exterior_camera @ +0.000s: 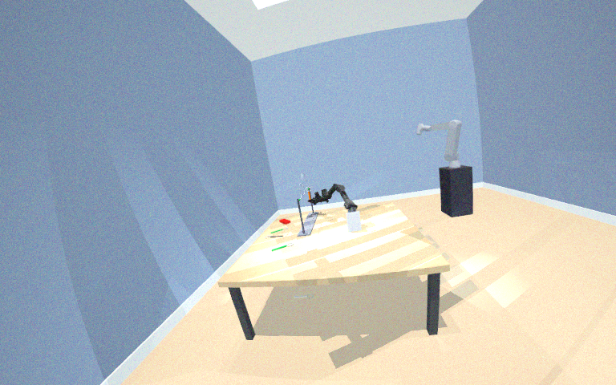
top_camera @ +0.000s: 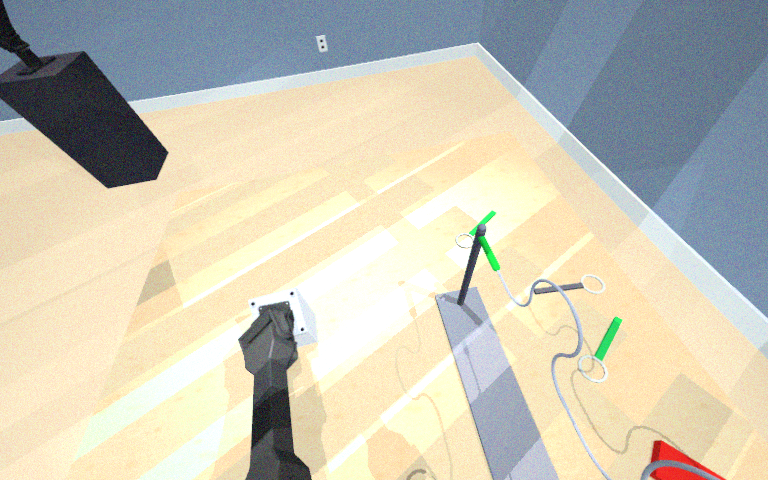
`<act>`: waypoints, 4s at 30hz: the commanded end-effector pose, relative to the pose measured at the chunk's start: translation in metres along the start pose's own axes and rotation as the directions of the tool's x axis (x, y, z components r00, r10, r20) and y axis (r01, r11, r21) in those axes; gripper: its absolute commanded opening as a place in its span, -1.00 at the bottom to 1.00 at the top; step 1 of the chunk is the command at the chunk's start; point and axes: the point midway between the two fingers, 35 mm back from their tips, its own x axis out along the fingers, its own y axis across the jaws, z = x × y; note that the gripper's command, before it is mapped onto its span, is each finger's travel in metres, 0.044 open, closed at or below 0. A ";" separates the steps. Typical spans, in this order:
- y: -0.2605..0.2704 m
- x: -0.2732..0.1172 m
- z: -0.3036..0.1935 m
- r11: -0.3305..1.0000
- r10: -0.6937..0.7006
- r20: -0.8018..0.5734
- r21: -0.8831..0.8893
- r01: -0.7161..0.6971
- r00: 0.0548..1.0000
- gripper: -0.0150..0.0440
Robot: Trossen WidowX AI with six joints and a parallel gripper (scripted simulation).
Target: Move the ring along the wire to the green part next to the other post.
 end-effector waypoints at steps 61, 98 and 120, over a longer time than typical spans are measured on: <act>0.106 -0.060 0.032 0.890 0.231 -0.443 0.456 -0.004 0.866 -1.00; 0.182 -0.059 0.130 0.190 0.481 -0.091 0.982 -0.002 0.872 -1.00; 0.177 -0.058 0.203 -0.307 0.457 0.148 0.952 0.000 0.877 -1.00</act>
